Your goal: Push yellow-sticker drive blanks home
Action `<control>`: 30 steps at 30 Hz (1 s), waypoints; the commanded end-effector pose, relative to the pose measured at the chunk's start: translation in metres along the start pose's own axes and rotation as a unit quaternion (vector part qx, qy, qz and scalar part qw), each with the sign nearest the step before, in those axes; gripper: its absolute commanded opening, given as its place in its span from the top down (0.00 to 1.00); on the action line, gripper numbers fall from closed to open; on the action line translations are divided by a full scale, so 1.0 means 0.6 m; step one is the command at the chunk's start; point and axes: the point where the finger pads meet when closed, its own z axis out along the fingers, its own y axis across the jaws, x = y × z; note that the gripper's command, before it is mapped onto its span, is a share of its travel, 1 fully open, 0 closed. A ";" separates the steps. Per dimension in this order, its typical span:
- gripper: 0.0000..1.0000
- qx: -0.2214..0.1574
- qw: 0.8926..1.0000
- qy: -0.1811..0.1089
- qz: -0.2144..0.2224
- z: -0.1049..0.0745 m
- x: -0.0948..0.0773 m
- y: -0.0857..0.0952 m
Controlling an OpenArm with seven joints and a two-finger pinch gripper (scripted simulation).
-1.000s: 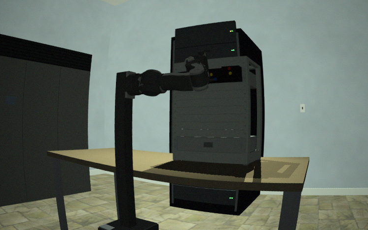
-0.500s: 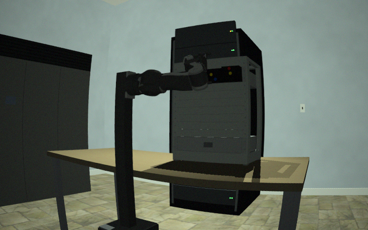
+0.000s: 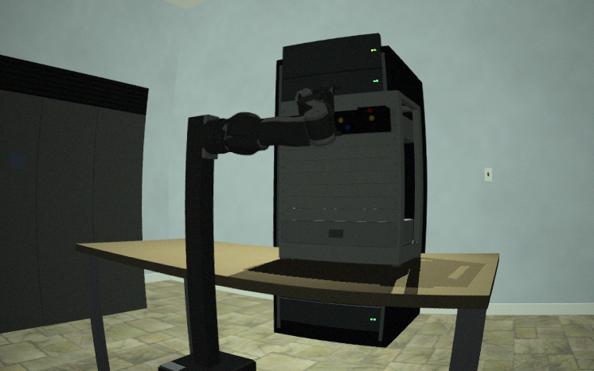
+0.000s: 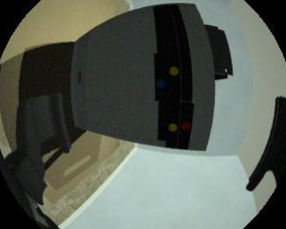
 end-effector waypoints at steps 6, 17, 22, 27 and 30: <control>0.00 -0.001 1.000 -0.002 0.001 -0.002 -0.001 0.003; 0.00 -0.001 1.000 -0.002 0.001 -0.002 -0.001 0.003; 0.00 -0.001 1.000 -0.002 0.001 -0.002 -0.001 0.003; 0.00 -0.001 1.000 -0.002 0.002 0.001 -0.001 0.003; 0.00 -0.001 1.000 -0.002 0.002 0.004 0.001 0.003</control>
